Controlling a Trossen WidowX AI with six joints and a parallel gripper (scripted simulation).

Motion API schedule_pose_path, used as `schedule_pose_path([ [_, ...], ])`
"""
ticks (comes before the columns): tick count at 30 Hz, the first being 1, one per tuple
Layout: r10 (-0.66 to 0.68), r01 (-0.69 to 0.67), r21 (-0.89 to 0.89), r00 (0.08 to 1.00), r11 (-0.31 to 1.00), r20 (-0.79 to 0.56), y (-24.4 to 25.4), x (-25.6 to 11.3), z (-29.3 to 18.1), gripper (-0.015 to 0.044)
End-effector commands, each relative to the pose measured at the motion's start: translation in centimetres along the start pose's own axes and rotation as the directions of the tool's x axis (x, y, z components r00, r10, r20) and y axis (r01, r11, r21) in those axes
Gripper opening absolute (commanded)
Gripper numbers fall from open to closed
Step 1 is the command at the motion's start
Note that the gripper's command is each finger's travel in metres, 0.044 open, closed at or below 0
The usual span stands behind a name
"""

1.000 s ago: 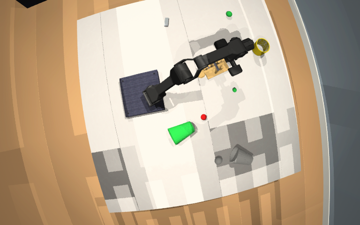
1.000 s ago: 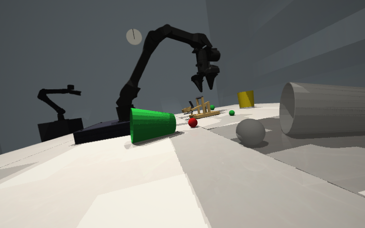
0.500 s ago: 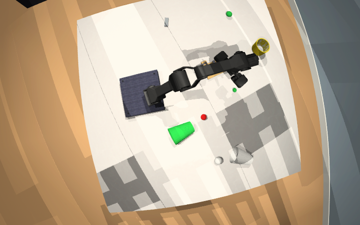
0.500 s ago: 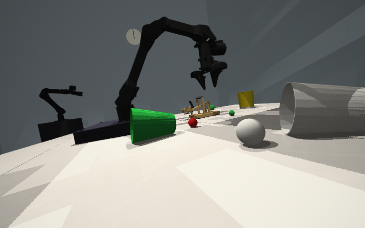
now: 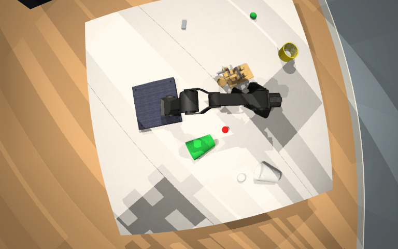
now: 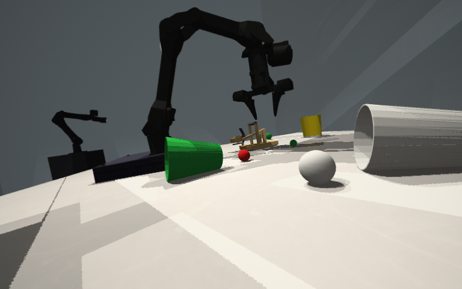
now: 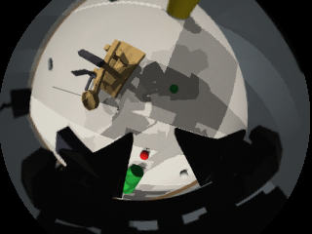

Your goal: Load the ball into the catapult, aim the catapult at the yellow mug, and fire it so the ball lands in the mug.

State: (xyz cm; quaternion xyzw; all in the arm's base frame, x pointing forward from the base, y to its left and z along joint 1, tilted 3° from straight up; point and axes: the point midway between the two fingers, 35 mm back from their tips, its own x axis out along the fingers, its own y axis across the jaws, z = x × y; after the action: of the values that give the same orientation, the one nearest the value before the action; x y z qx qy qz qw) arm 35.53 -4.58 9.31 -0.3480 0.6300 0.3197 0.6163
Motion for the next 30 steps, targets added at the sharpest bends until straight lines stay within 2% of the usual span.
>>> schedule_pose_path([
  [1, -0.004, 0.001, -0.217, 1.000, 0.976, -0.010, 0.4, 1.5, -5.6, 0.0300],
  [13, 0.003, -0.016, -0.570, 1.000, 0.821, -0.022, 3.8, 4.7, -14.3, 0.0300],
  [26, 0.003, -0.016, -0.575, 1.000, 0.818, -0.022, 3.6, 4.8, -14.2, 0.0300],
  [30, 0.003, -0.016, -0.575, 1.000, 0.818, -0.022, 3.6, 6.2, -14.2, 0.0300],
])
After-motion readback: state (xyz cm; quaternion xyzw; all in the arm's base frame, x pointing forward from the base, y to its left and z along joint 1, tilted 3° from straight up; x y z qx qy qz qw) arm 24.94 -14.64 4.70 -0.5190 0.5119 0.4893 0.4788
